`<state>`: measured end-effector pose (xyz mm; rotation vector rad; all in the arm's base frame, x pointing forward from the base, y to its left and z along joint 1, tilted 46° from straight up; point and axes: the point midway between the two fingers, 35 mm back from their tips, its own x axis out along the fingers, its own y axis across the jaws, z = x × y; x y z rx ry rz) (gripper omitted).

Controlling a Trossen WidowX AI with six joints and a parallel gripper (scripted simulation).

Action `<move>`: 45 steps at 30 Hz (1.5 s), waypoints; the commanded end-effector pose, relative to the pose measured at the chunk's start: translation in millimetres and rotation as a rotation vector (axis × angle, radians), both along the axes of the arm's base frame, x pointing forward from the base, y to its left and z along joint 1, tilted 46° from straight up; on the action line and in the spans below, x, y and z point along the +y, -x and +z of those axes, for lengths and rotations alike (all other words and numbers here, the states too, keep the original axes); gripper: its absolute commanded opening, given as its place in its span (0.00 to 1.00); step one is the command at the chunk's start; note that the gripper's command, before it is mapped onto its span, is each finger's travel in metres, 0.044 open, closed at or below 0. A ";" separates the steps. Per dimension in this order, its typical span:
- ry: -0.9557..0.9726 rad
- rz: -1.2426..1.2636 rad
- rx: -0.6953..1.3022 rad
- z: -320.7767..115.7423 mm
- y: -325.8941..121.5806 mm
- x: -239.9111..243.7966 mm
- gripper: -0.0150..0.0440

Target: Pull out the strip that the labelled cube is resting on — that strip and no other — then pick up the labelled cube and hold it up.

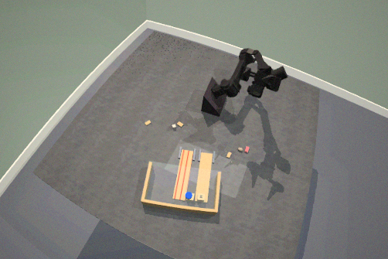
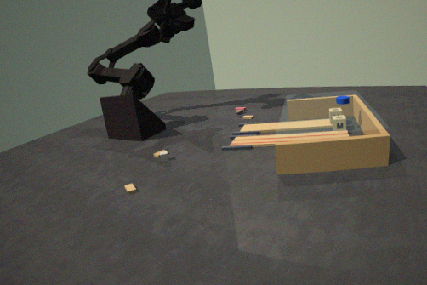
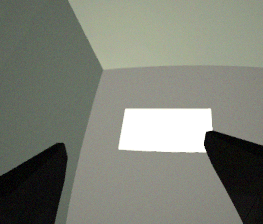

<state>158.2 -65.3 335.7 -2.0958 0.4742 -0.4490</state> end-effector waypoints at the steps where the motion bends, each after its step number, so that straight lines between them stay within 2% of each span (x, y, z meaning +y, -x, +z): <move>1: -0.009 0.008 -0.002 -0.3 -2.2 1.3 0.93; 3: -0.085 0.074 -0.011 -4.3 -20.0 10.9 0.93; 7: -0.371 0.246 0.000 -27.0 -71.3 34.5 0.93; 12: -0.839 0.372 0.074 -73.0 -124.2 52.3 0.93; 16: -1.218 0.384 0.140 -110.7 -150.2 58.1 0.93; 24: -1.962 0.210 0.228 -179.0 -174.2 54.8 0.93; 30: -2.624 -0.081 0.307 -223.9 -174.5 50.9 0.93; 32: -2.793 -0.175 0.335 -232.0 -172.1 49.5 0.93; 34: -2.850 -0.209 0.345 -234.5 -171.2 48.9 0.93; 45: -2.850 -0.209 0.345 -234.5 -171.2 48.9 0.93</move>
